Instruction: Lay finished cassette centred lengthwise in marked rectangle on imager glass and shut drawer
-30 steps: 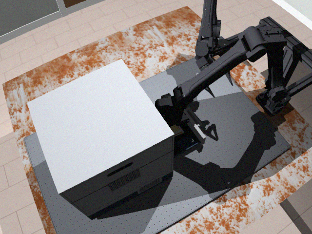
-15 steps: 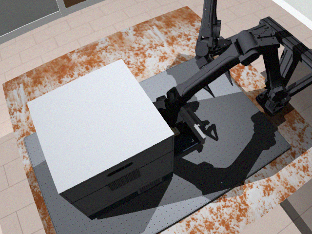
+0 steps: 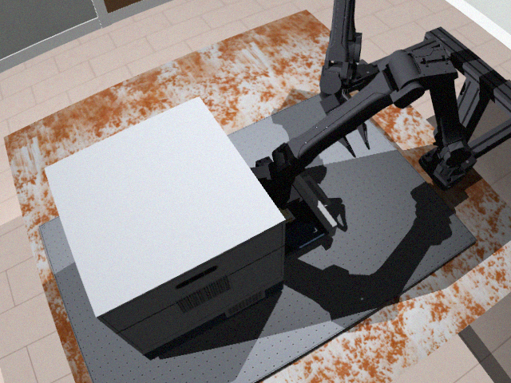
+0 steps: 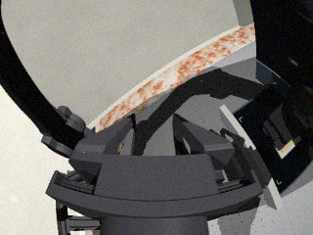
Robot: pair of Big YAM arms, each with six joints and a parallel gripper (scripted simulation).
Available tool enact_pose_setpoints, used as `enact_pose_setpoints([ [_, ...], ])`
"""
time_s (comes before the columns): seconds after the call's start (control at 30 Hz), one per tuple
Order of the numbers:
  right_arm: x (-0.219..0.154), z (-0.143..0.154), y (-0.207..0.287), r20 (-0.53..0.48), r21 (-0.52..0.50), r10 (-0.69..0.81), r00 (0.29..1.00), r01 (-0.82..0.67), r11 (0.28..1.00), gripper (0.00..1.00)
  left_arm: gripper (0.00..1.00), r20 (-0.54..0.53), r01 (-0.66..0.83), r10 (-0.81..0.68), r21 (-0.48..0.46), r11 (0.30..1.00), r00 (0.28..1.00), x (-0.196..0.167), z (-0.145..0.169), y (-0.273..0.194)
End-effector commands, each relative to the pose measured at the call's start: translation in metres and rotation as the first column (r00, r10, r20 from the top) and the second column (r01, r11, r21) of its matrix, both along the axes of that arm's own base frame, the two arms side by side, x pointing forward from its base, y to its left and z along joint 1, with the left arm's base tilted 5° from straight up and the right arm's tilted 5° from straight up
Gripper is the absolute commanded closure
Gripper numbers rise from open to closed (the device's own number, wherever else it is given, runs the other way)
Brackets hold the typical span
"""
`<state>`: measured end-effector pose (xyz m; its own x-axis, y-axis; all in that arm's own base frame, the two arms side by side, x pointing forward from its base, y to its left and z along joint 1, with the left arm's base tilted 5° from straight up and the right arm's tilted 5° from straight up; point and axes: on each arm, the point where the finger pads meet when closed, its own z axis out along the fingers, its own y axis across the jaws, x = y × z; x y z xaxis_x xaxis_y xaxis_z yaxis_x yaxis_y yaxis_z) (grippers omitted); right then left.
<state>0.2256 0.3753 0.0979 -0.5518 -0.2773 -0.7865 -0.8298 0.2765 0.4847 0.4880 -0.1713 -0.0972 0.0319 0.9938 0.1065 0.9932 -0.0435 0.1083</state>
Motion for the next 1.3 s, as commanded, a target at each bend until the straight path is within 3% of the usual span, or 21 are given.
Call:
enact_pose_setpoints([
  [0.0,0.012,-0.012,0.021,0.137,-0.078,0.017,0.990,-0.006,0.997,0.65,0.24,0.030,-0.002,0.003,-0.026,1.000,1.000,0.021,0.011,-0.008],
  [0.3,0.025,-0.048,0.020,0.251,-0.227,-0.003,0.968,0.062,0.972,0.65,0.24,0.030,-0.002,0.003,-0.026,1.000,1.000,0.021,0.011,-0.008],
  [0.63,0.040,-0.095,0.010,0.405,-0.444,0.046,0.913,0.153,0.883,0.65,0.24,0.030,-0.002,0.003,-0.026,1.000,1.000,0.021,0.011,-0.008],
  [0.7,0.040,-0.095,0.010,0.405,-0.444,0.046,0.913,0.153,0.883,0.65,0.24,0.030,-0.002,0.003,-0.026,1.000,1.000,0.021,0.011,-0.008],
  [1.2,0.054,-0.152,-0.021,0.550,-0.729,0.286,0.785,0.284,0.622,0.65,0.24,0.030,-0.002,0.003,-0.026,1.000,1.000,0.021,0.011,-0.008],
  [1.27,0.054,-0.152,-0.021,0.550,-0.729,0.286,0.785,0.284,0.622,0.65,0.24,0.030,-0.002,0.003,-0.026,1.000,1.000,0.021,0.011,-0.008],
])
